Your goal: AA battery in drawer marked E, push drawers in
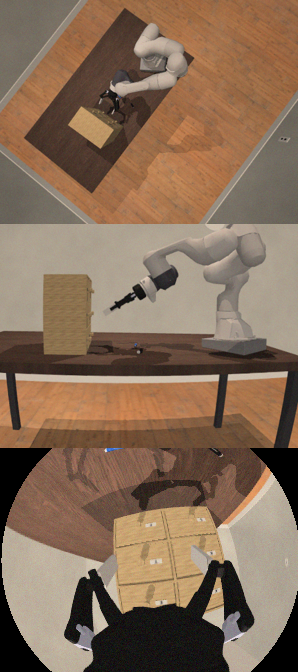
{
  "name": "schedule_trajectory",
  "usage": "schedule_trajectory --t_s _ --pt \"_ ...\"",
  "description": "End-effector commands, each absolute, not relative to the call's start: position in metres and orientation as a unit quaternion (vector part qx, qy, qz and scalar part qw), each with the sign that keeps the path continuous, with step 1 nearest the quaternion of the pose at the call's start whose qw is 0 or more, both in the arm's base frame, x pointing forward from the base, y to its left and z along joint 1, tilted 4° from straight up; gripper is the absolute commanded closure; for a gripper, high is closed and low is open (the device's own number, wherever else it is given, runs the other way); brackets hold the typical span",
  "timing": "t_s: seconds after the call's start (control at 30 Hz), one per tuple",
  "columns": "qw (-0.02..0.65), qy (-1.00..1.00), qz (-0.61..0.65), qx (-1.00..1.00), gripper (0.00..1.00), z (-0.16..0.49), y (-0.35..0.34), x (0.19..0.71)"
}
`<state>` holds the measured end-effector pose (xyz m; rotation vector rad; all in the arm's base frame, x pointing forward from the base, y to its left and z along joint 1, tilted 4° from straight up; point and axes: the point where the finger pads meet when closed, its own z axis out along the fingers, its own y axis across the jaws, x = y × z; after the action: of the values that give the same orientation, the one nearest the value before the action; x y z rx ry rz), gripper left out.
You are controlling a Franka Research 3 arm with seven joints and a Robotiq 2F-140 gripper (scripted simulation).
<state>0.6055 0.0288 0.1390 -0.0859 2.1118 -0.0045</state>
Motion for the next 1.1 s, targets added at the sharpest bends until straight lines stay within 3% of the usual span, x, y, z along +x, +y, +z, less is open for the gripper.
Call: schedule_trajectory --t_s 0.0,1.07 --pt "0.51 0.857 0.003 -0.065 0.0 0.139 0.0366 0.6105" --pt "0.515 0.854 0.004 -0.065 0.0 0.138 0.0365 0.6116"
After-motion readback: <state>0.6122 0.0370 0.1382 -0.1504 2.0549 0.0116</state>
